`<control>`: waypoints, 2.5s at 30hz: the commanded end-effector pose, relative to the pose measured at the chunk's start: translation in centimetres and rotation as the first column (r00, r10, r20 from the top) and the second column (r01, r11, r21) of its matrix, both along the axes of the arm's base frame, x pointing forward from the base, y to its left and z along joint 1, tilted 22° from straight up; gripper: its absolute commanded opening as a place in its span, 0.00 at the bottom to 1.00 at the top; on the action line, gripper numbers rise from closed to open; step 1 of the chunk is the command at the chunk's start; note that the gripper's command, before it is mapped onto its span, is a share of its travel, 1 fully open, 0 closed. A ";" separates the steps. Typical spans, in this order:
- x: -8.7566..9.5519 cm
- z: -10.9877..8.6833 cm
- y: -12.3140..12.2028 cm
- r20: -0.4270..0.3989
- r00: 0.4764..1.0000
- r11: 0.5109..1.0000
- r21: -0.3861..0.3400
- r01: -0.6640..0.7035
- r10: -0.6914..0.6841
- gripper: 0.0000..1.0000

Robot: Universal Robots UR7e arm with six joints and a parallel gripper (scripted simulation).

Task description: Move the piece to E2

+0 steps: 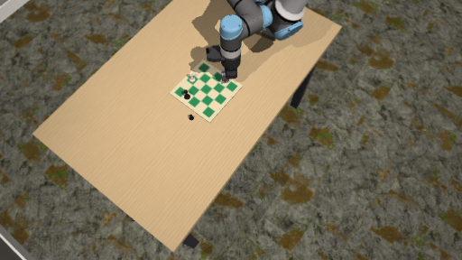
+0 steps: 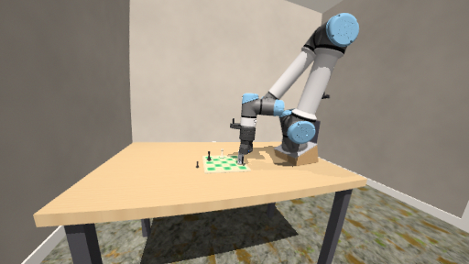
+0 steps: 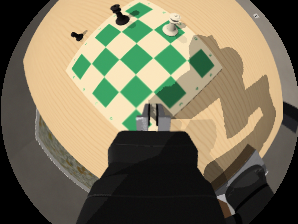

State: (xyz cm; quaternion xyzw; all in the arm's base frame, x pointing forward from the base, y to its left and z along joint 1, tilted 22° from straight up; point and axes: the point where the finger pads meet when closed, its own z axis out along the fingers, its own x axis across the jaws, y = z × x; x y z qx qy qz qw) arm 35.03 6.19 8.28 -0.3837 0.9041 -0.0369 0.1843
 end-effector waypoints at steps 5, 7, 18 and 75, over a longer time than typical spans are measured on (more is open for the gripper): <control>0.1 -0.1 0.0 0.001 1.000 1.000 0.000 0.000 0.000 0.00; 0.1 -0.1 0.0 0.001 1.000 1.000 0.000 0.000 0.000 0.00; 0.1 -0.1 0.0 0.001 1.000 1.000 0.000 0.000 0.000 0.00; 0.0 0.1 0.0 0.001 1.000 1.000 0.000 0.000 0.000 0.68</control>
